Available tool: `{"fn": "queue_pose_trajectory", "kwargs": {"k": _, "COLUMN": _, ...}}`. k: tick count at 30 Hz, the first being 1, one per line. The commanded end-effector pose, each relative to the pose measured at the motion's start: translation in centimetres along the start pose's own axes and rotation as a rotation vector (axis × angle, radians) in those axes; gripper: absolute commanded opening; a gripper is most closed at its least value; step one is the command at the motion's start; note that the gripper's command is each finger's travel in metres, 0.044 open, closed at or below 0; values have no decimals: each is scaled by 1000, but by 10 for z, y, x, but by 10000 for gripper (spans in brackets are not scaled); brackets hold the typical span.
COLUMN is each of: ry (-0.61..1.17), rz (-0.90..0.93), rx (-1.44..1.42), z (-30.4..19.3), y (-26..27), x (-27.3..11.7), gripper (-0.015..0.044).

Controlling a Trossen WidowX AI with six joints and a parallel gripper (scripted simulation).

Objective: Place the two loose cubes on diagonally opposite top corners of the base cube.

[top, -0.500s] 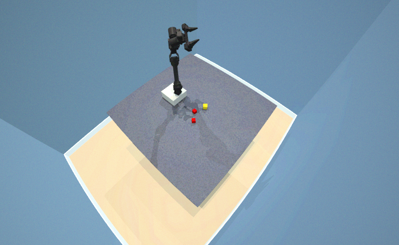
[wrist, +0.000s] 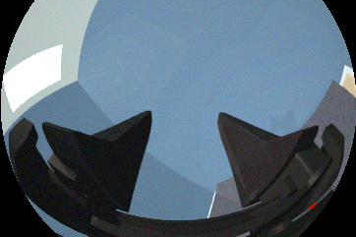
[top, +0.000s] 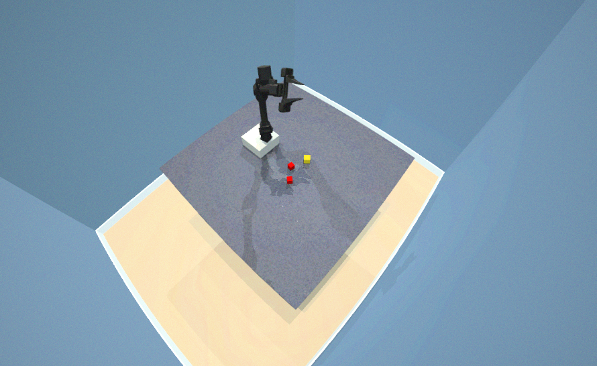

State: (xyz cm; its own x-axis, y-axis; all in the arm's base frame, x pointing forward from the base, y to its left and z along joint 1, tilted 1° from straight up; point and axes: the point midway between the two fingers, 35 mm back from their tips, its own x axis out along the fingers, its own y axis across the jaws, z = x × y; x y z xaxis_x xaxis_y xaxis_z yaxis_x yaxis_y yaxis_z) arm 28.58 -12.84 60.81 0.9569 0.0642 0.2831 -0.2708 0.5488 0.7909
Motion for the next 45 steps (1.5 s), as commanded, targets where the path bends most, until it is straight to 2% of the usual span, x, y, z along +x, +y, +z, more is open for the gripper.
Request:
{"fn": "queue_pose_trajectory", "kwargs": {"k": 1, "ry": -6, "rz": -151, "rx": 48, "z": -3, "y": -64, "x": 15, "gripper": 265}}
{"fn": "queue_pose_trajectory", "kwargs": {"k": 11, "ry": 95, "rz": -611, "rx": 111, "z": -52, "y": -232, "x": 21, "gripper": 265}}
{"fn": "queue_pose_trajectory", "kwargs": {"k": 16, "ry": 219, "rz": -847, "rx": 110, "z": -94, "y": -304, "x": 2, "gripper": 265}}
{"fn": "queue_pose_trajectory", "kwargs": {"k": 22, "ry": 436, "rz": -1117, "rx": 83, "z": -152, "y": -372, "x": -39, "gripper": 265}}
{"fn": "queue_pose_trajectory", "kwargs": {"k": 28, "ry": 727, "rz": -1353, "rx": 38, "z": -208, "y": -416, "x": -95, "gripper": 265}}
{"fn": "queue_pose_trajectory", "kwargs": {"k": 33, "ry": 989, "rz": -1495, "rx": -4, "z": -244, "y": -432, "x": -143, "gripper": 265}}
{"fn": "queue_pose_trajectory", "kwargs": {"k": 40, "ry": 1009, "rz": -1503, "rx": -7, "z": -247, "y": -434, "x": -146, "gripper": 265}}
{"fn": "queue_pose_trajectory", "kwargs": {"k": 45, "ry": 1009, "rz": -1503, "rx": -7, "z": -272, "y": -471, "x": -156, "gripper": 265}}
